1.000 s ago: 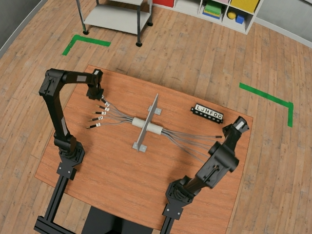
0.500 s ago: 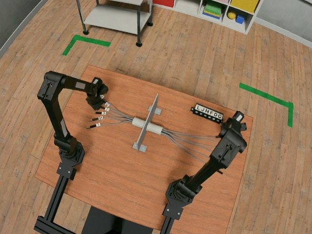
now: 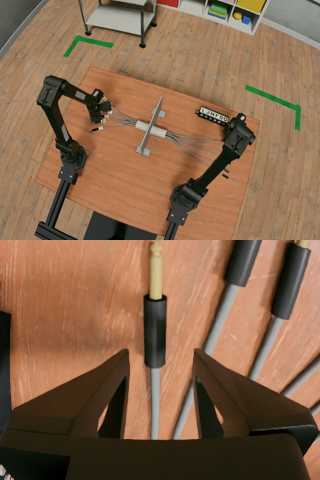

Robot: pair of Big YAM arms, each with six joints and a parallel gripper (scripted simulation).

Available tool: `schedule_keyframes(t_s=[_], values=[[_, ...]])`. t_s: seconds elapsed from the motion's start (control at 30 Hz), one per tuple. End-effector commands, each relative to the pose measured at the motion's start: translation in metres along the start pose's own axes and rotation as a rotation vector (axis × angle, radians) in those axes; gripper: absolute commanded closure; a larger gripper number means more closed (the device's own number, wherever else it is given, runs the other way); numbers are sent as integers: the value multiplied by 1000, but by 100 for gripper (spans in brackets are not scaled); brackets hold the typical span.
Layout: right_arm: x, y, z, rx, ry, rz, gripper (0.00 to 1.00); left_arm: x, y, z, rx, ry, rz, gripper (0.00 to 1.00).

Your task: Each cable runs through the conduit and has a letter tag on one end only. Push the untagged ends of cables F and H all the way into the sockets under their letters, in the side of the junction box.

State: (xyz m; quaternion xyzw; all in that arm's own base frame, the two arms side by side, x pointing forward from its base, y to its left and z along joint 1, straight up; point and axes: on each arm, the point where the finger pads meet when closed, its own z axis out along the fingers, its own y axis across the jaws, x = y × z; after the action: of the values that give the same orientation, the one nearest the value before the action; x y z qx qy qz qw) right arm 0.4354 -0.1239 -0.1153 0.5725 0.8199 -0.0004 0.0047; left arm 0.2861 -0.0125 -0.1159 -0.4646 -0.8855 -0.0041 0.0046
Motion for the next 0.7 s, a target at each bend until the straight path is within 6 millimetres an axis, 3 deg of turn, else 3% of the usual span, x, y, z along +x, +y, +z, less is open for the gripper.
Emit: schedule_keyframes(t_s=[0.0,0.27,0.3,0.67], values=[[-6,7,2,8,1,20,65,-2,-2,-2,-20,-19,115,65],[-10,12,-7,-10,-12,20,65,-4,2,-3,-29,-25,86,65],[-12,7,4,0,-5,41,65,-4,2,-3,-27,-24,86,65],[-16,13,20,-9,-11,26,65,-10,5,19,-12,-16,94,65]])
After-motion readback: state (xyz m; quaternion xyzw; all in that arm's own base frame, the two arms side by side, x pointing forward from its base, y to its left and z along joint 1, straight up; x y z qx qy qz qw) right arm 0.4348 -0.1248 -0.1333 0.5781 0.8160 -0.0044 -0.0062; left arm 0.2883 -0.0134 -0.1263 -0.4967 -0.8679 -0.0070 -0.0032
